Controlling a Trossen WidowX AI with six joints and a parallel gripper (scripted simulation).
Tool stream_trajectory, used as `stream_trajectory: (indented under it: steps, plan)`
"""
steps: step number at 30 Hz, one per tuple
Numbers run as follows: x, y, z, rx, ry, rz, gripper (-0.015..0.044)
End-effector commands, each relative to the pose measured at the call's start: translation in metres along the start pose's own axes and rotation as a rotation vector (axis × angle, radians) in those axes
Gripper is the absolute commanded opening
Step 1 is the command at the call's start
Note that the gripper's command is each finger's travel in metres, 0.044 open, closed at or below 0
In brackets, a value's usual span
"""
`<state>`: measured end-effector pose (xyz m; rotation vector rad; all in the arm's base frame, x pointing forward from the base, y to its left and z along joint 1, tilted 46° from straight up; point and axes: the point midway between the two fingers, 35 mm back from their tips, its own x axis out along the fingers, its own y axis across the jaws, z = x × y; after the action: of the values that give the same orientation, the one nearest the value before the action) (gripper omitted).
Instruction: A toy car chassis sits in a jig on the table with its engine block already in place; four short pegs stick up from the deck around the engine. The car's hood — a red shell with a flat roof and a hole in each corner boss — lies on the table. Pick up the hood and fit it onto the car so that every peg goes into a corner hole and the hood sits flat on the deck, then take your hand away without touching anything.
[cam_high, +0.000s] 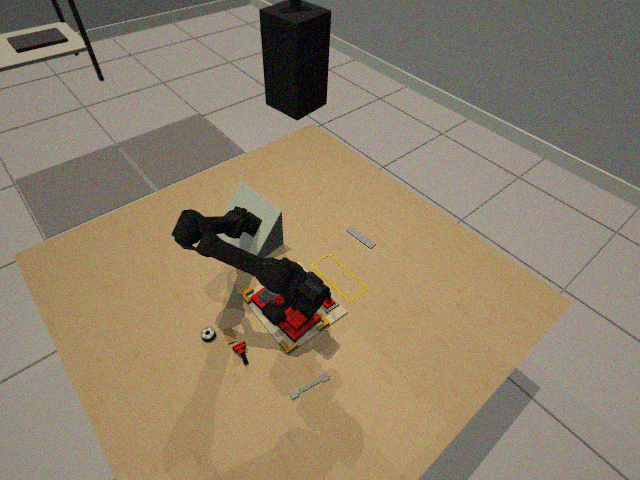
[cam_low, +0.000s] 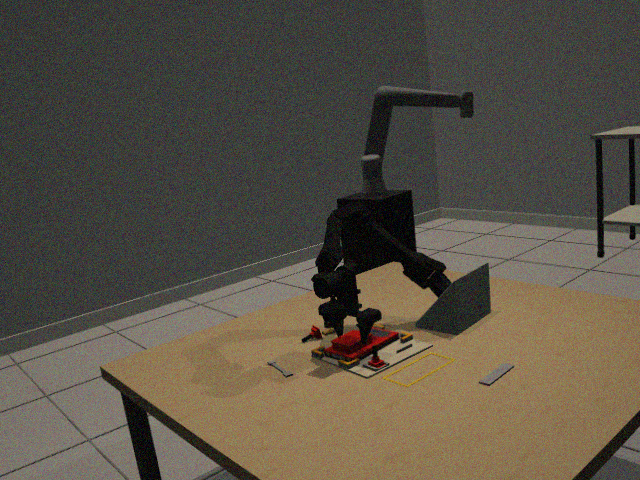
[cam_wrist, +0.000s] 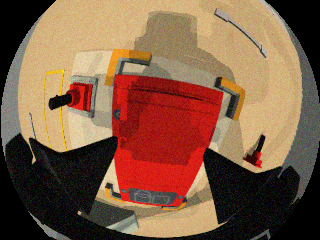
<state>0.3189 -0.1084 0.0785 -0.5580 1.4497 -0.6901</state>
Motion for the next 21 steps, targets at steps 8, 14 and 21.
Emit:
stream_trajectory:
  steps: [8,14,21]
  plan:
    - [-0.070,0.001,0.001,0.000,0.005,0.001,0.0440]
    - [-0.072,0.001,0.001,0.000,0.005,0.001,0.0440]
    - [-0.072,0.001,0.001,0.000,0.005,0.001,0.0440]
